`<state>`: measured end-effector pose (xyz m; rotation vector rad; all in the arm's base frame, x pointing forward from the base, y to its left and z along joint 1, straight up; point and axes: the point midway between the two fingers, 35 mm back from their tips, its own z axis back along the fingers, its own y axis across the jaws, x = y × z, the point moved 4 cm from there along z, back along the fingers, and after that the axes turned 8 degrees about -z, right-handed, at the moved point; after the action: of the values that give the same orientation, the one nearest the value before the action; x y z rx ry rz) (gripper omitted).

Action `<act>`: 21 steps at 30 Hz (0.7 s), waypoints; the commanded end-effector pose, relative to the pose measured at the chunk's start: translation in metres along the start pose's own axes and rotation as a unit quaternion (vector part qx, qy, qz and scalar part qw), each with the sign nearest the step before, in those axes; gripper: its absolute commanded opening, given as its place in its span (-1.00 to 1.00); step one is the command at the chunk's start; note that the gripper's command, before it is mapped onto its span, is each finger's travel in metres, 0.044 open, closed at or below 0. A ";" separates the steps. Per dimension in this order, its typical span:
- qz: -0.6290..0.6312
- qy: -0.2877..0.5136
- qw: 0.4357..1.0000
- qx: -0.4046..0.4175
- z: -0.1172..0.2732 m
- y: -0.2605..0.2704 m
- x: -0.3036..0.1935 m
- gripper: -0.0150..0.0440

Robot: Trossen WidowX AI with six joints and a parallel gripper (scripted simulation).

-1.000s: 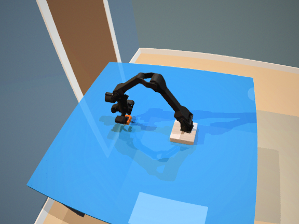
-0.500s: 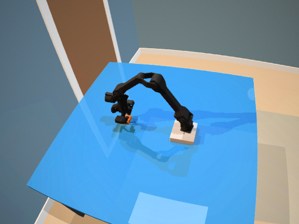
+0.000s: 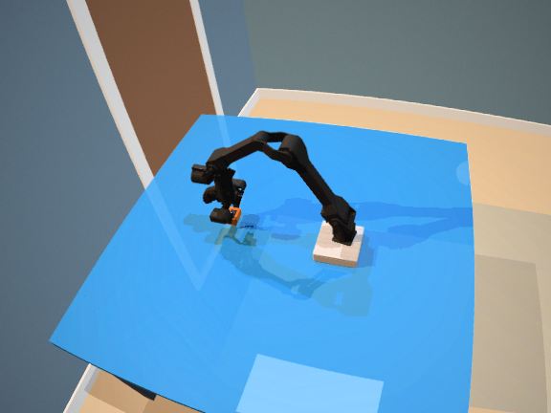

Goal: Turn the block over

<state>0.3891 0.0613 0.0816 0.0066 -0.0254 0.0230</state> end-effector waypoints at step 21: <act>0.003 -0.144 0.989 0.019 -0.006 -0.001 -0.007 -0.49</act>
<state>0.3833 0.0604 0.0731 0.0403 -0.2586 0.0233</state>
